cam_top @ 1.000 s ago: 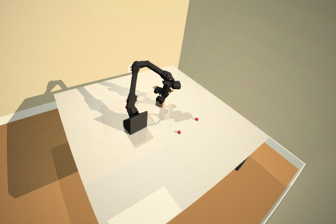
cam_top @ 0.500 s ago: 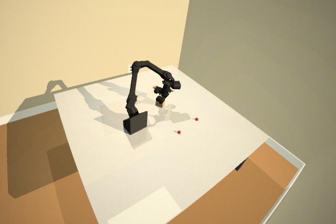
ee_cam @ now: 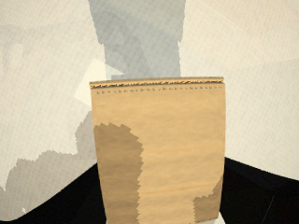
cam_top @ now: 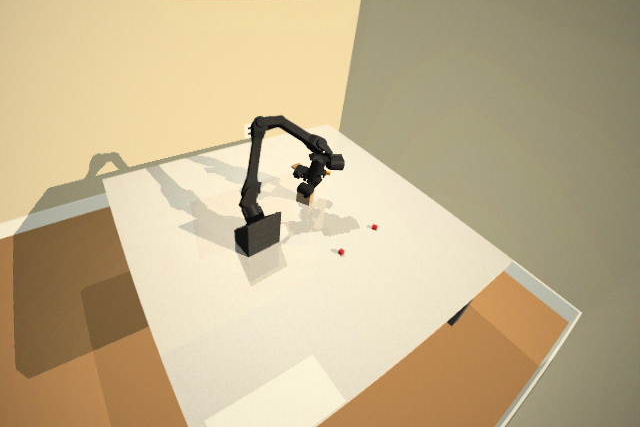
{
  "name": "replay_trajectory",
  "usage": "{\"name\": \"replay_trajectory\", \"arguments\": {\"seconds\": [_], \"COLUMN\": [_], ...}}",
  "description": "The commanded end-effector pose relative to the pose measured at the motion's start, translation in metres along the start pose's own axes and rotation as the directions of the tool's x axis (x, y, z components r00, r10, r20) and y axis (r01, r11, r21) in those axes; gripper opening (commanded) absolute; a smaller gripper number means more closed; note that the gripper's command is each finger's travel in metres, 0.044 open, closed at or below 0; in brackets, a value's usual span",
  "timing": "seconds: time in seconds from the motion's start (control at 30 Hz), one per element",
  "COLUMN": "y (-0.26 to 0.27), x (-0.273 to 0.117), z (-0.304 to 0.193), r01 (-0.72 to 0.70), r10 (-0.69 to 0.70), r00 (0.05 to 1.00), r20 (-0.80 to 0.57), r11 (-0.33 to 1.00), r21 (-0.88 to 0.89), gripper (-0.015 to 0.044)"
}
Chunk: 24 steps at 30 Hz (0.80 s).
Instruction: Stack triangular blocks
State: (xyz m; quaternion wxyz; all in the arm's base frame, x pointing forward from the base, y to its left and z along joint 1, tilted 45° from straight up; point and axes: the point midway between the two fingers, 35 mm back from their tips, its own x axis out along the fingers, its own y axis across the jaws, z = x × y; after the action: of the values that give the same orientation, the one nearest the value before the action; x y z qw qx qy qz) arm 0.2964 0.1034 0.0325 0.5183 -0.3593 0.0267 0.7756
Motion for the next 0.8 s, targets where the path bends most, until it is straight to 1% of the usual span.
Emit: {"name": "replay_trajectory", "arguments": {"seconds": [0.0, 0.3, 0.53, 0.6, 0.77], "y": [0.000, 0.000, 0.000, -0.002, 0.000], "x": [0.000, 0.000, -0.002, -0.020, -0.099], "z": [0.000, 0.000, 0.000, -0.003, -0.002], "r01": [0.000, 0.000, 0.001, 0.004, 0.021], "r10": [0.000, 0.000, -0.001, -0.004, -0.020], "r00": [1.000, 1.000, 1.000, 1.000, 1.000], "r20": [0.000, 0.000, -0.001, -0.008, -0.018], "r11": [1.000, 1.000, 1.000, 1.000, 0.998], "r21": [0.000, 0.000, 0.002, 0.012, 0.056], "gripper": [0.0210, 0.0440, 0.0440, 0.0440, 0.0440]}}
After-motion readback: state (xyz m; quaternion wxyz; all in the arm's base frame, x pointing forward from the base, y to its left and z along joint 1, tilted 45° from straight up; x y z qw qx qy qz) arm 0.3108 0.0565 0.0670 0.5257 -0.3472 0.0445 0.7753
